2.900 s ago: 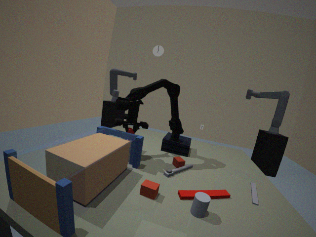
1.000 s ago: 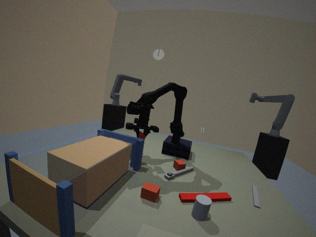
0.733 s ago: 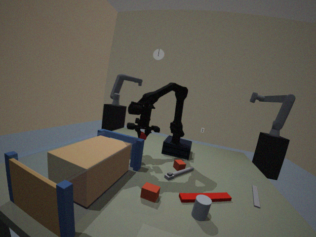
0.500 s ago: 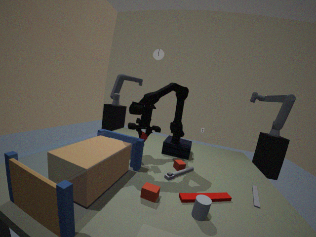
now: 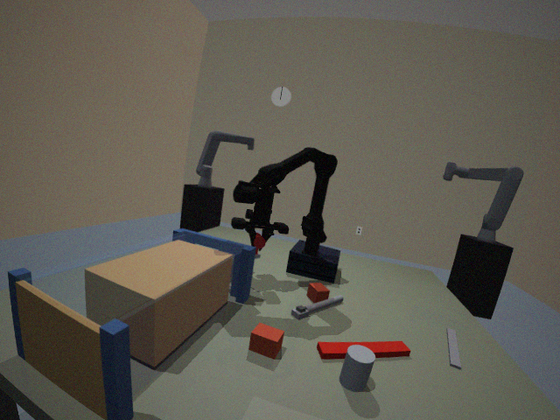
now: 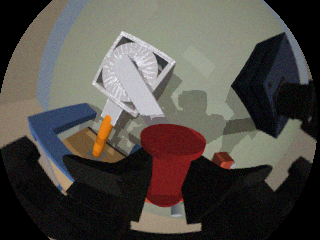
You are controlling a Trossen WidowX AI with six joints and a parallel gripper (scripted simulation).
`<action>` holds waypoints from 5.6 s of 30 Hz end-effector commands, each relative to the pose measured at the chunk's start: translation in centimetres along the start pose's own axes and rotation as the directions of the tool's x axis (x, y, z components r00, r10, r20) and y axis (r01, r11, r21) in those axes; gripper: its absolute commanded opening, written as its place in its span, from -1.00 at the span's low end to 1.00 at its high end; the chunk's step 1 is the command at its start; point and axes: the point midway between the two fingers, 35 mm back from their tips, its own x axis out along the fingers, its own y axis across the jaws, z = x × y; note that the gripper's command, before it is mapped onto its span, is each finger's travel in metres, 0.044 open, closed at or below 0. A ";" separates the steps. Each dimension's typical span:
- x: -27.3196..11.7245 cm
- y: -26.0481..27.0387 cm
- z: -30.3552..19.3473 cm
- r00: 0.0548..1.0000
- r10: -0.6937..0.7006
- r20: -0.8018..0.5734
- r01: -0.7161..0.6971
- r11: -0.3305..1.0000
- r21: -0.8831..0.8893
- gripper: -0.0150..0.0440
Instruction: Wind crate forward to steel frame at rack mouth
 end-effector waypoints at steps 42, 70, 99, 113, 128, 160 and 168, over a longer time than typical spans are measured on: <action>-0.1 -3.4 4.4 1.000 -0.019 0.014 0.019 1.000 0.000 -0.49; -0.1 -4.0 7.4 1.000 -0.020 0.017 0.020 1.000 0.000 -0.49; -0.2 -3.8 10.5 1.000 -0.019 0.020 0.019 1.000 0.000 -0.49; -0.2 -3.3 11.9 1.000 -0.019 0.021 0.019 1.000 0.000 -0.49; -0.2 -2.5 13.4 1.000 -0.018 0.022 0.018 1.000 0.000 -0.49; -0.3 -0.2 16.0 1.000 -0.017 0.024 0.017 1.000 0.000 -0.49; -0.3 0.5 16.5 1.000 -0.016 0.025 0.016 1.000 0.000 -0.49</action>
